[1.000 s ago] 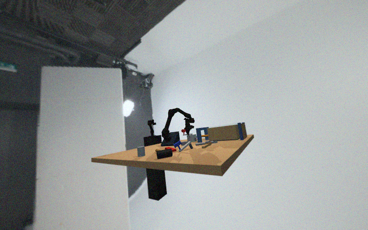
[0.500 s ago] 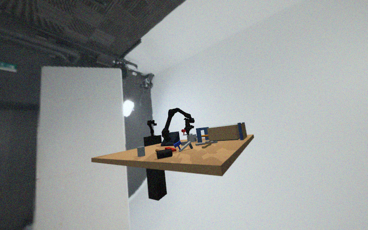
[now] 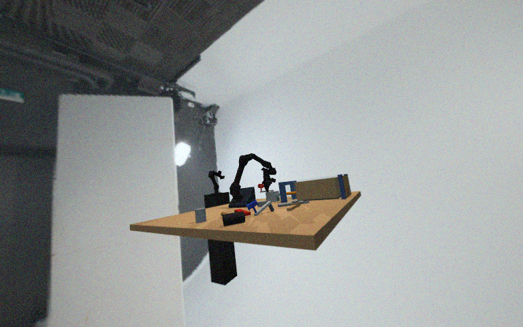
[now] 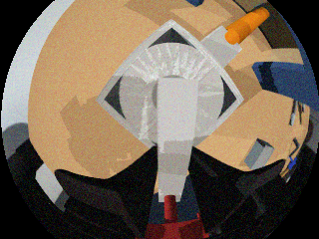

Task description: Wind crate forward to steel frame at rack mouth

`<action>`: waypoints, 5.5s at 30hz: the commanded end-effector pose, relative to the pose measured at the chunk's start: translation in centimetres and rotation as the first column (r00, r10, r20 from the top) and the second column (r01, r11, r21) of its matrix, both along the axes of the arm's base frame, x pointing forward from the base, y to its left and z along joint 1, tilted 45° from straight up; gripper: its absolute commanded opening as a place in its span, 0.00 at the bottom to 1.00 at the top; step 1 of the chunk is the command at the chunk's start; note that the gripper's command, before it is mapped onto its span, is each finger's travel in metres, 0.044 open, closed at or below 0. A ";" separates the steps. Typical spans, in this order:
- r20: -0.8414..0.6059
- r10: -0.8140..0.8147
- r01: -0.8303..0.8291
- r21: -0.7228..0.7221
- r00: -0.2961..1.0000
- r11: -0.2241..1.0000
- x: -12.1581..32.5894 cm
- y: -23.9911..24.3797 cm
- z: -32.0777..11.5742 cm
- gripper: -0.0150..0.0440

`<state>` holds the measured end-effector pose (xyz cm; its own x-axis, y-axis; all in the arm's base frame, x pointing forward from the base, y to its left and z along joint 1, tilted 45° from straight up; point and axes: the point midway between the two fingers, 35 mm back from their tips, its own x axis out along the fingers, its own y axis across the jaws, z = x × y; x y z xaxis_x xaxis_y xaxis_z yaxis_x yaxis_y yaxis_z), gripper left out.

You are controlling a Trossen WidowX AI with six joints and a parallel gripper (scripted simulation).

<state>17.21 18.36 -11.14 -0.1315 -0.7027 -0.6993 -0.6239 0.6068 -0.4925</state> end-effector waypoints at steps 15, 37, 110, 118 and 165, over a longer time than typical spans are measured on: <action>-0.103 0.096 -0.095 0.011 0.990 0.995 0.3 -0.6 0.0 0.25; -0.087 0.079 -0.079 0.008 0.993 0.997 0.2 -0.5 -0.1 0.25; -0.055 0.045 -0.045 0.004 0.997 0.999 0.0 -0.4 -0.2 0.25; -0.080 0.071 -0.071 0.007 0.994 0.997 0.1 -0.5 -0.1 0.25; -0.016 0.020 -0.020 0.003 1.000 1.000 0.1 0.0 0.0 1.00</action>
<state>17.25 18.37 -11.14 -0.1316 -0.7008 -0.7011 -0.6429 0.5987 -0.4778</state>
